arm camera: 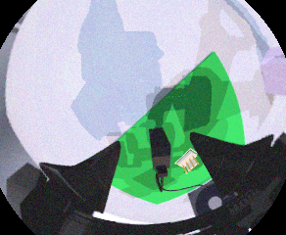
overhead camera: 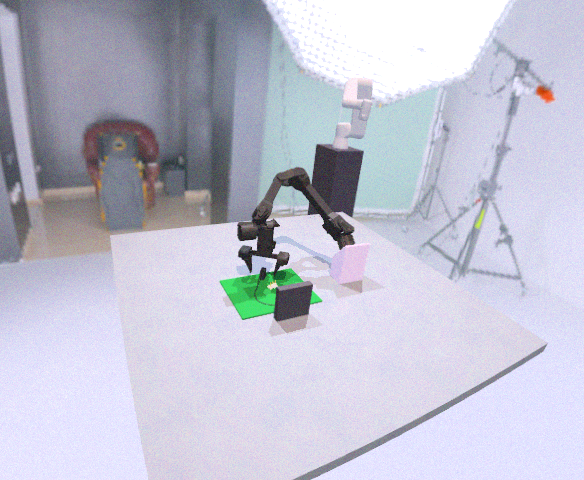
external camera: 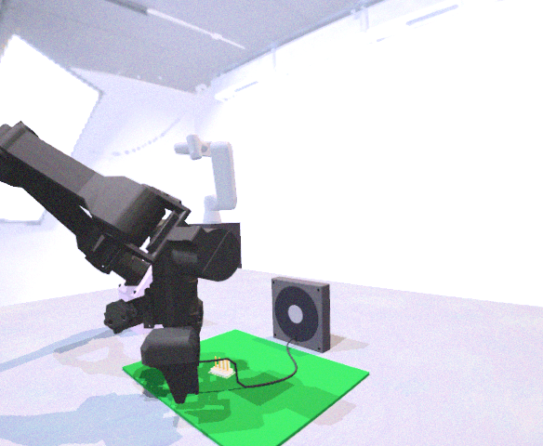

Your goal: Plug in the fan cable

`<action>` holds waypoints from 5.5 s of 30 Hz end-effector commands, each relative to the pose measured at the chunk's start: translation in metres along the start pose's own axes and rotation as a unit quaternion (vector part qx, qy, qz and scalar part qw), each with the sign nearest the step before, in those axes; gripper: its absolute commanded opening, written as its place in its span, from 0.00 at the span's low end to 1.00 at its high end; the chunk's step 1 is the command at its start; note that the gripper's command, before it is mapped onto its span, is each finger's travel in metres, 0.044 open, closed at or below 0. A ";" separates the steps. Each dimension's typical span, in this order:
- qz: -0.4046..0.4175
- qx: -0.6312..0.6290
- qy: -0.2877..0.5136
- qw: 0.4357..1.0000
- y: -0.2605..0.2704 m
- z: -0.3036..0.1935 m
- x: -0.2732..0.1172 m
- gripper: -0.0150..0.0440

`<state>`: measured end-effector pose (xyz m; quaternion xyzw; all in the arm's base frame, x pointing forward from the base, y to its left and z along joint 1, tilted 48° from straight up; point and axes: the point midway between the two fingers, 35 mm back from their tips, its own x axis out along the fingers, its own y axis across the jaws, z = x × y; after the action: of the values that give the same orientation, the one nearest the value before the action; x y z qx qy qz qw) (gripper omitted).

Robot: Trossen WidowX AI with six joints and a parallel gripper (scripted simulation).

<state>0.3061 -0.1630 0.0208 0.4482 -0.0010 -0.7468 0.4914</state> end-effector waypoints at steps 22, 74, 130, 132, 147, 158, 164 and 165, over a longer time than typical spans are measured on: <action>-0.001 -0.001 -0.001 1.000 -0.001 0.000 0.001 0.25; -0.003 -0.606 0.001 0.795 -0.027 -0.032 -0.048 0.25; -0.003 -0.938 0.002 0.347 -0.050 -0.060 -0.048 0.25; -0.003 -0.938 0.002 0.347 -0.050 -0.060 -0.048 0.25; -0.003 -0.936 0.002 0.352 -0.048 -0.060 -0.026 0.25; -0.003 -0.936 0.002 0.352 -0.048 -0.060 -0.026 0.25; -0.003 -0.937 0.002 0.349 -0.049 -0.058 -0.026 0.25; -0.003 -0.937 0.002 0.349 -0.049 -0.058 -0.026 0.25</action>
<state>0.3152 -0.0911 -0.0179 -0.2986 0.6998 -0.2632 0.5932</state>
